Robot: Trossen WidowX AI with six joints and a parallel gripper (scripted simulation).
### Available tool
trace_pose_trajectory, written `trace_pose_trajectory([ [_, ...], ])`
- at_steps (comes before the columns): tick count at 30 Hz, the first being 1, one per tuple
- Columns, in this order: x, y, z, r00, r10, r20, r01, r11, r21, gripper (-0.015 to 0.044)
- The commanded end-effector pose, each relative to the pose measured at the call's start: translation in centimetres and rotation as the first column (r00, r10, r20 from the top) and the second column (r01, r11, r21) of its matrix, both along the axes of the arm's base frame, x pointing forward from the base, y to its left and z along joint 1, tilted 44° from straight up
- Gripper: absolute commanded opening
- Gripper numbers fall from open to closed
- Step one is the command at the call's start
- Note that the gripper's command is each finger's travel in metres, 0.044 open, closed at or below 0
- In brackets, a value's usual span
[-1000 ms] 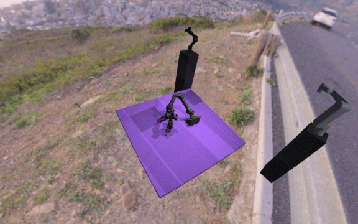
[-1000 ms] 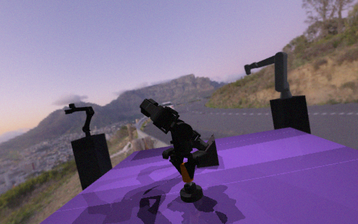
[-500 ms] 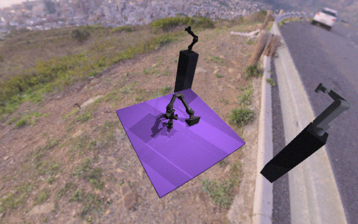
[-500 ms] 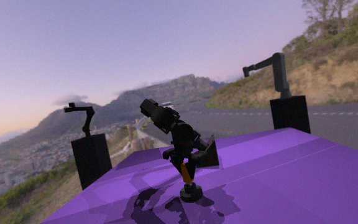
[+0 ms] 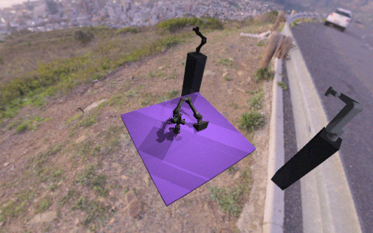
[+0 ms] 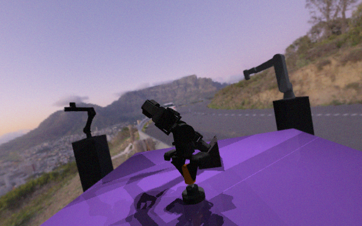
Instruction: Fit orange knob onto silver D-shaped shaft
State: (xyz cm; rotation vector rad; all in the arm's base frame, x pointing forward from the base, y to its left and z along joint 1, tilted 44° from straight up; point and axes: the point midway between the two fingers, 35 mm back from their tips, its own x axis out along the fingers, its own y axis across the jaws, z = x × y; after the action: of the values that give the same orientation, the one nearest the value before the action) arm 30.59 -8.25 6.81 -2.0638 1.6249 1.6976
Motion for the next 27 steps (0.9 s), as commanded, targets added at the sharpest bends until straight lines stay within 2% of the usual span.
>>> trace_pose_trajectory([
  [1,-0.01,-0.02,-0.14,1.000,0.003,-0.001,-0.003,1.000,0.000,0.0000],
  [23,-0.19,0.20,0.19,1.000,0.003,-0.001,-0.003,1.000,0.000,0.0000],
  [27,-0.15,0.20,0.21,0.996,0.065,-0.059,-0.065,0.998,0.013,0.0000],
])
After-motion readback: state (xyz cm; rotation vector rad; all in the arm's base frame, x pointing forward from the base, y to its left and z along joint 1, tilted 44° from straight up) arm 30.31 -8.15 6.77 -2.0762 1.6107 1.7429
